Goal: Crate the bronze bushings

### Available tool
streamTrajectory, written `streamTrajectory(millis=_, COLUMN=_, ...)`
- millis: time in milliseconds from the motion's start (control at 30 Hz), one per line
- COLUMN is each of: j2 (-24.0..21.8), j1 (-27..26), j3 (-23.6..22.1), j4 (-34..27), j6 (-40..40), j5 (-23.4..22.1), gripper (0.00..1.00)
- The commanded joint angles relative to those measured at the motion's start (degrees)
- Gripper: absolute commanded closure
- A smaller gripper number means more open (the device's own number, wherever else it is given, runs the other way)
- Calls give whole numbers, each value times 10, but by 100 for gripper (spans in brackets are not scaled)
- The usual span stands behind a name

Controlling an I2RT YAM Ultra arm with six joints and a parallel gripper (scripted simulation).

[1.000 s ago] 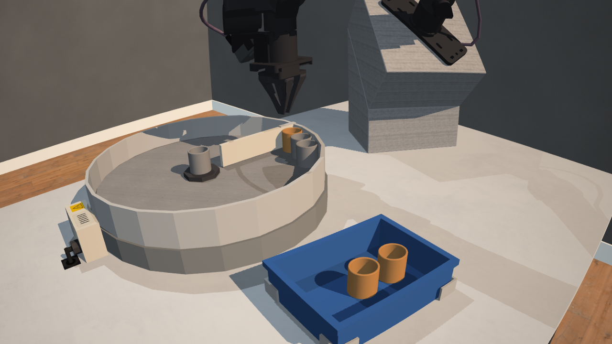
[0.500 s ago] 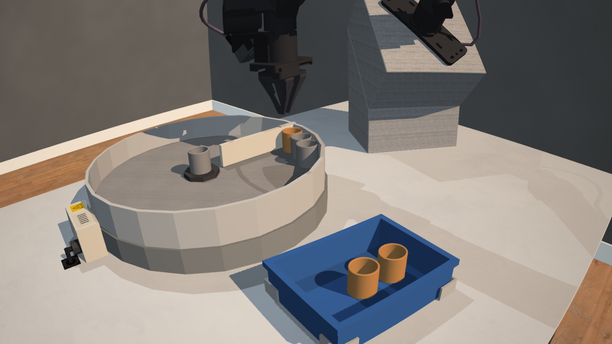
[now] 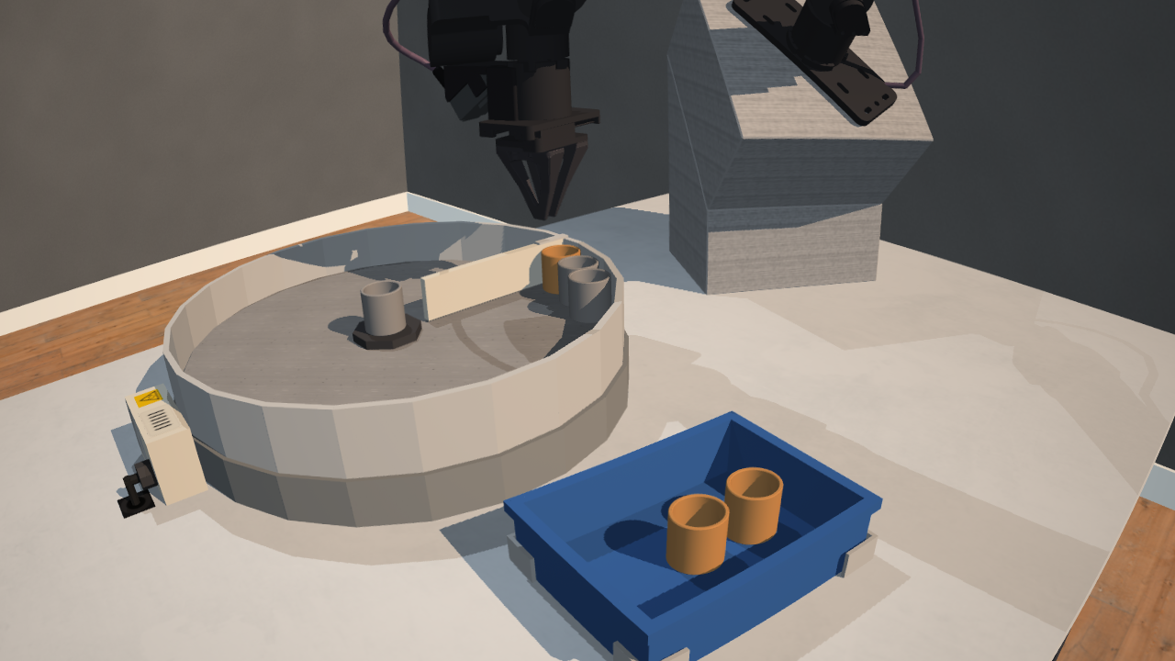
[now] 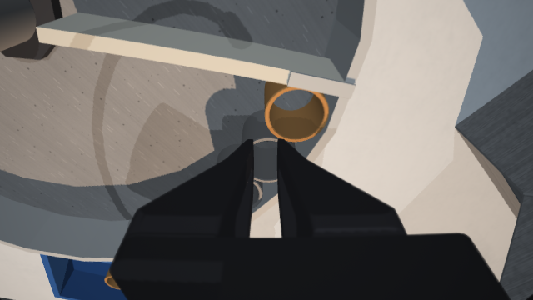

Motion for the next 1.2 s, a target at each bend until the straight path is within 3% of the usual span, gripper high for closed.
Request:
streamTrajectory(millis=0, j2=-18, j1=-12, j3=-17, j4=9, j6=-1, j5=0, gripper=87)
streamTrajectory(millis=1033, j2=-18, j1=-12, j3=-17, j4=10, j6=1, j5=0, gripper=87)
streamTrajectory(millis=1167, j2=9, j1=9, j3=-24, j4=32, j6=17, j5=3, gripper=87)
